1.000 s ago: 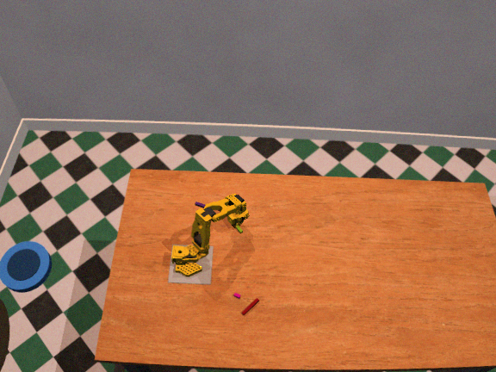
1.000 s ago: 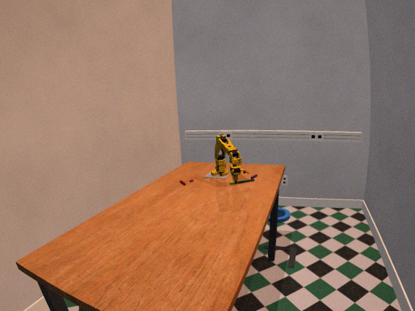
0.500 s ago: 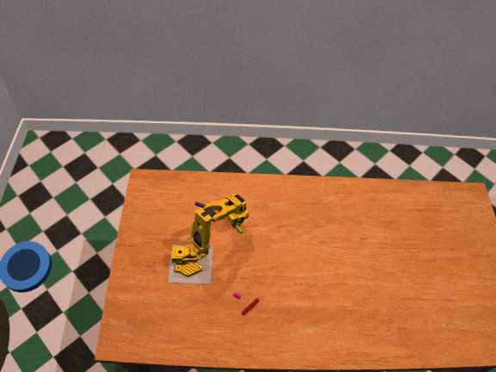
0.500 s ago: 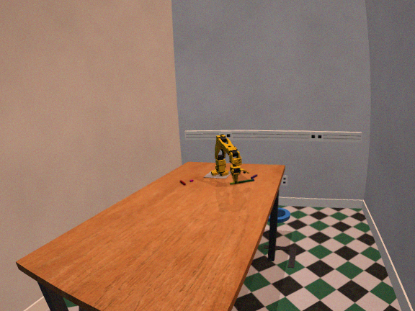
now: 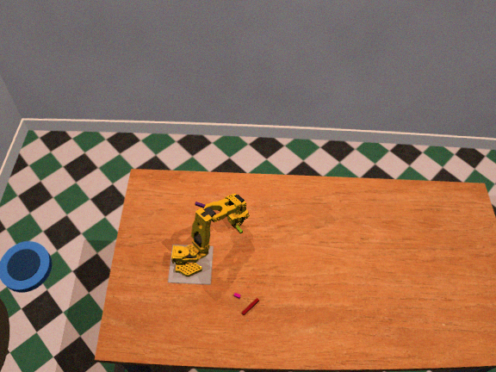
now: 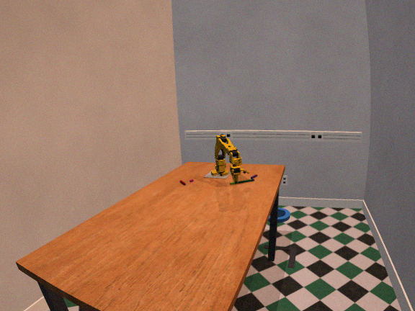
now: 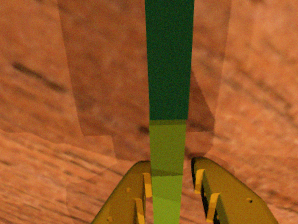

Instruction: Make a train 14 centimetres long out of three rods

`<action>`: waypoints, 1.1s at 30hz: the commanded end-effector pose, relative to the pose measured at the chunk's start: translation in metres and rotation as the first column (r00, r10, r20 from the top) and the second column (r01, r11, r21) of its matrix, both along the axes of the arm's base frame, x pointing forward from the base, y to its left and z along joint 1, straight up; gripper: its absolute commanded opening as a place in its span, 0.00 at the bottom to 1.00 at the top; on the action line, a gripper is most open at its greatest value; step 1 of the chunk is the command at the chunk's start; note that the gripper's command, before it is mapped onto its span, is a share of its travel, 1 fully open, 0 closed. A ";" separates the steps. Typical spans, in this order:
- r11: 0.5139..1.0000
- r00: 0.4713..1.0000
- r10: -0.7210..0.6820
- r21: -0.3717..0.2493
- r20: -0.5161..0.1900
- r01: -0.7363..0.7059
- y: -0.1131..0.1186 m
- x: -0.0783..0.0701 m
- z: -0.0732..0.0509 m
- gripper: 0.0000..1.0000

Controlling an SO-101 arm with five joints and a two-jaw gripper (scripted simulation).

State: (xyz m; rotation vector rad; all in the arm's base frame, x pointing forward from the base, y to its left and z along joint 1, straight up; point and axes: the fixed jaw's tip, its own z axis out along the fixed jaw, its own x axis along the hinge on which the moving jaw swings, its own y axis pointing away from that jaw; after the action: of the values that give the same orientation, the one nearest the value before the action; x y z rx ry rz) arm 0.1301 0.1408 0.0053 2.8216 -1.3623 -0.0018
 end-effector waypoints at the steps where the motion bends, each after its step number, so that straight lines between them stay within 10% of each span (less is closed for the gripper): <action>1: 1.000 1.000 0.003 -0.007 -0.008 -0.003 0.001 -0.002 -0.003 0.10; 33: 1.000 1.000 0.003 -0.007 -0.008 -0.003 -0.003 -0.007 0.000 0.17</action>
State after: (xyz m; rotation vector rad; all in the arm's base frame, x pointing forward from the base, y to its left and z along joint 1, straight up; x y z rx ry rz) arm 0.1273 0.1388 0.0049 2.8136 -1.3589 -0.0059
